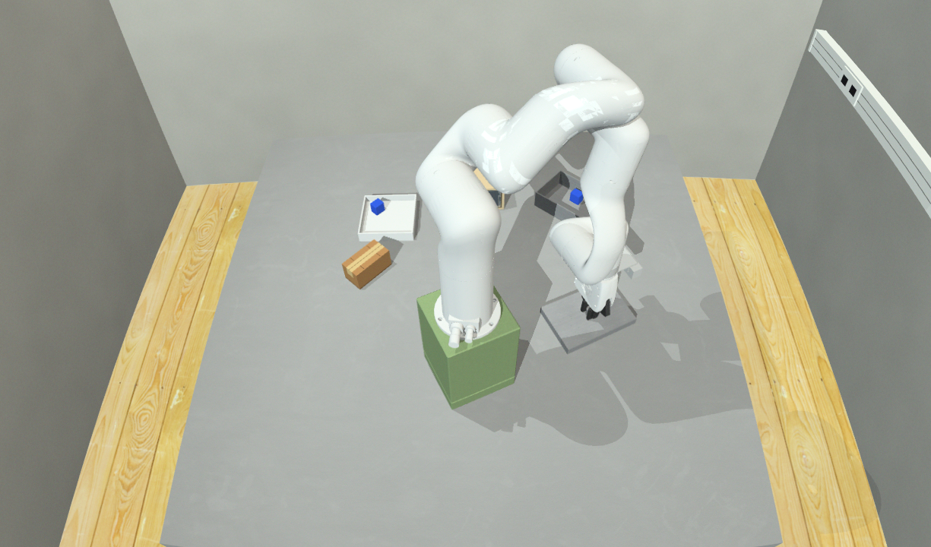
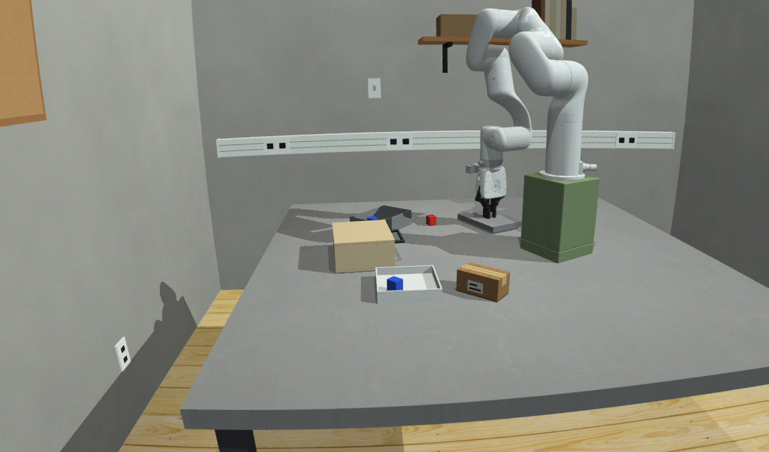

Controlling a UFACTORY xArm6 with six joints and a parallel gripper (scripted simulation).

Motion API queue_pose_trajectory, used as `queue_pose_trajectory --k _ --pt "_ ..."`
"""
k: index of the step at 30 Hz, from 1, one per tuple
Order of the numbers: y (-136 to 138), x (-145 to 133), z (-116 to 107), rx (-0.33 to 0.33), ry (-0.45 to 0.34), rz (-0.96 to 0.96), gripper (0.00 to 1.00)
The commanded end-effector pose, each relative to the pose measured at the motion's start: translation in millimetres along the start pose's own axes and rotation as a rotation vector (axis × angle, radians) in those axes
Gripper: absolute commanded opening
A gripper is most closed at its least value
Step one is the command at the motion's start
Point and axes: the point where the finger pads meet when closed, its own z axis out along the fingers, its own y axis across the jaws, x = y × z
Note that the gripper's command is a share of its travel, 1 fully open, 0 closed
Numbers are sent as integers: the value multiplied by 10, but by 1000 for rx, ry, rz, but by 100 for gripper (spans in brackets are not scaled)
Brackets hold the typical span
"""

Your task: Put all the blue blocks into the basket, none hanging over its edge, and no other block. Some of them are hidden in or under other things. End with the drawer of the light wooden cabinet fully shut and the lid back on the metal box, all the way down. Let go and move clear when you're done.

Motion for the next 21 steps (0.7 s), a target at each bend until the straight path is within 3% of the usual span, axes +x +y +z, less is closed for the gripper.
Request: queue_pose_trajectory --k 1,21 --pt "0 12 12 0 3 0 0" --pt "0 12 38 0 3 0 0"
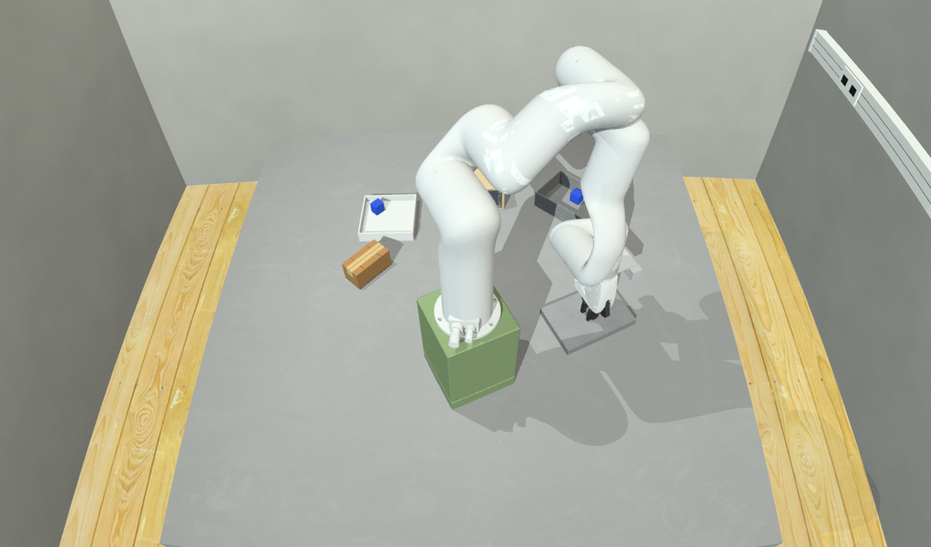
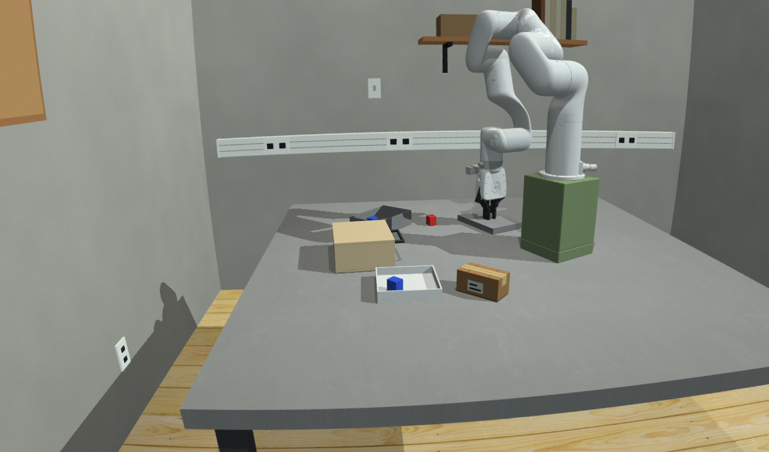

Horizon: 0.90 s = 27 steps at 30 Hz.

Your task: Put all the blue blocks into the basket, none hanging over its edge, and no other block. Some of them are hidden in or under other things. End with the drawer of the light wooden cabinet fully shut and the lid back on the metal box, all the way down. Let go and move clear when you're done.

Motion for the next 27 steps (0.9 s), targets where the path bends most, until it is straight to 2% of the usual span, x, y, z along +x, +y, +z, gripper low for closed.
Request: queue_pose_trajectory --k 1,6,7,27 --pt "0 10 -5 0 2 0 0" --pt "0 10 -5 0 2 0 0" --pt "0 10 -5 0 2 0 28" --pt "0 10 -5 0 2 0 28"
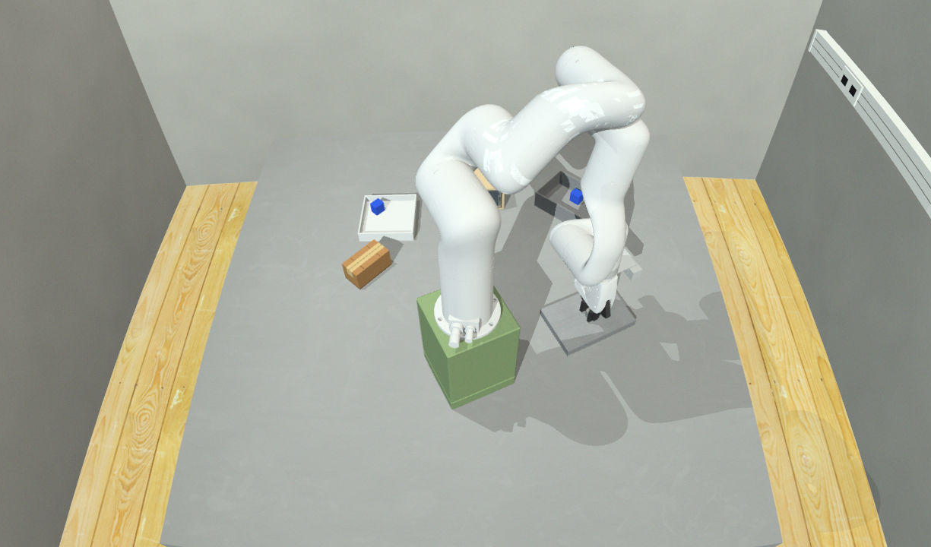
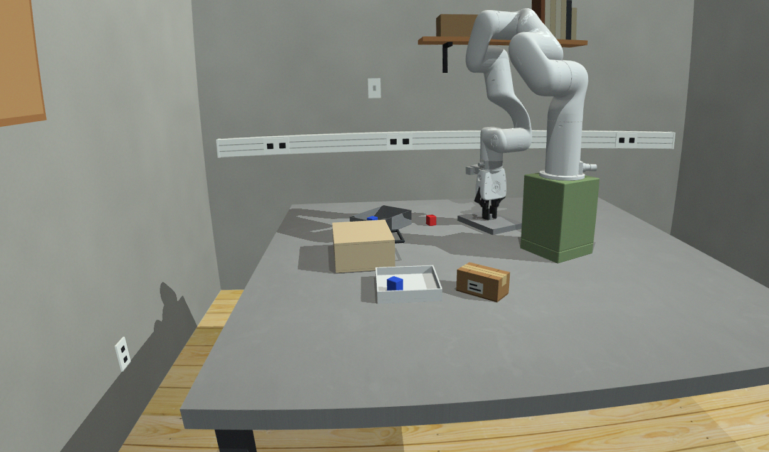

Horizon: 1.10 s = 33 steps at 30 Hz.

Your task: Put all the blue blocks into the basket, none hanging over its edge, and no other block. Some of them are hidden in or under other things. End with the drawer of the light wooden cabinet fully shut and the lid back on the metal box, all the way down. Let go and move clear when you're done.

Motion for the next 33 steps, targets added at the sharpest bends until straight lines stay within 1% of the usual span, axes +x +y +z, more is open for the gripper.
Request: queue_pose_trajectory --k 1,22,27,33 --pt "0 10 -5 0 2 0 28" --pt "0 10 -26 0 2 0 28" --pt "0 10 -97 0 2 0 28" --pt "0 10 -261 0 2 0 28"
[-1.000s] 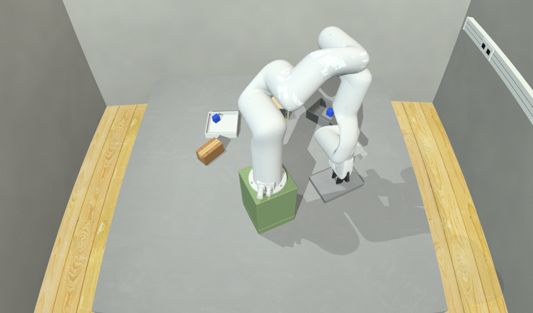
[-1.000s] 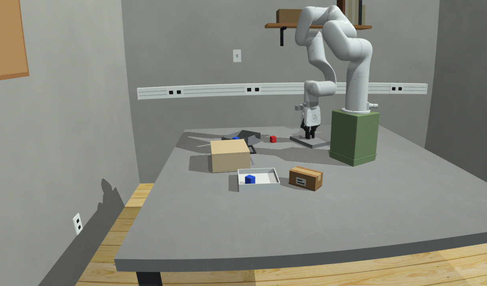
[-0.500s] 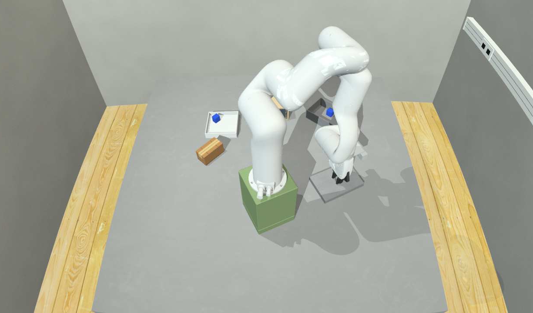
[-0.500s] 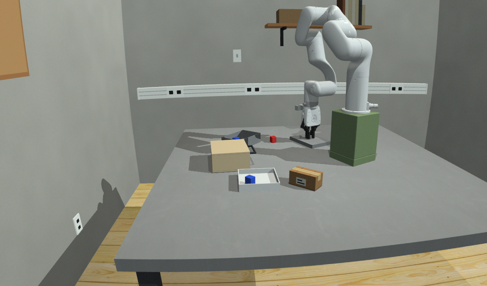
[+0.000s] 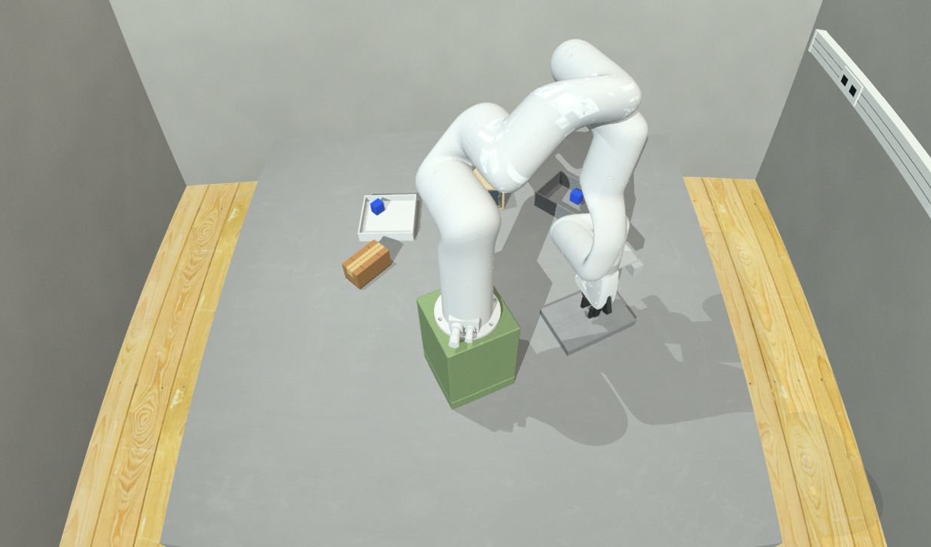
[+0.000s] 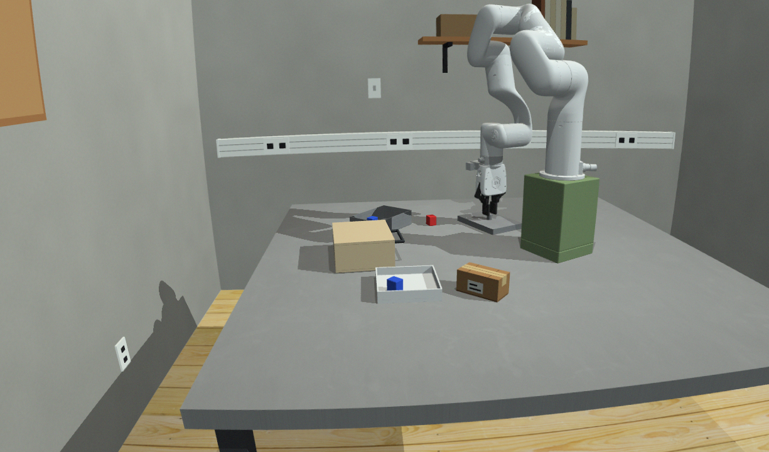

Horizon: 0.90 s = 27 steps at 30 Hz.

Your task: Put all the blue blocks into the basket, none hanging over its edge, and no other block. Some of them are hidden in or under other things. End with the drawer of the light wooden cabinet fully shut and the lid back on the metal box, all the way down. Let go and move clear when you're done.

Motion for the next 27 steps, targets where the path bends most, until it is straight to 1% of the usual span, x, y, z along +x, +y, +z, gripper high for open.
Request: queue_pose_trajectory --k 1,3,5,20,22,27 --pt "0 10 -148 0 2 0 28" --pt "0 10 -223 0 2 0 28" --pt "0 10 -223 0 2 0 28" --pt "0 9 -871 0 2 0 28" --pt "0 9 -871 0 2 0 28" --pt "0 8 -1056 0 2 0 28"
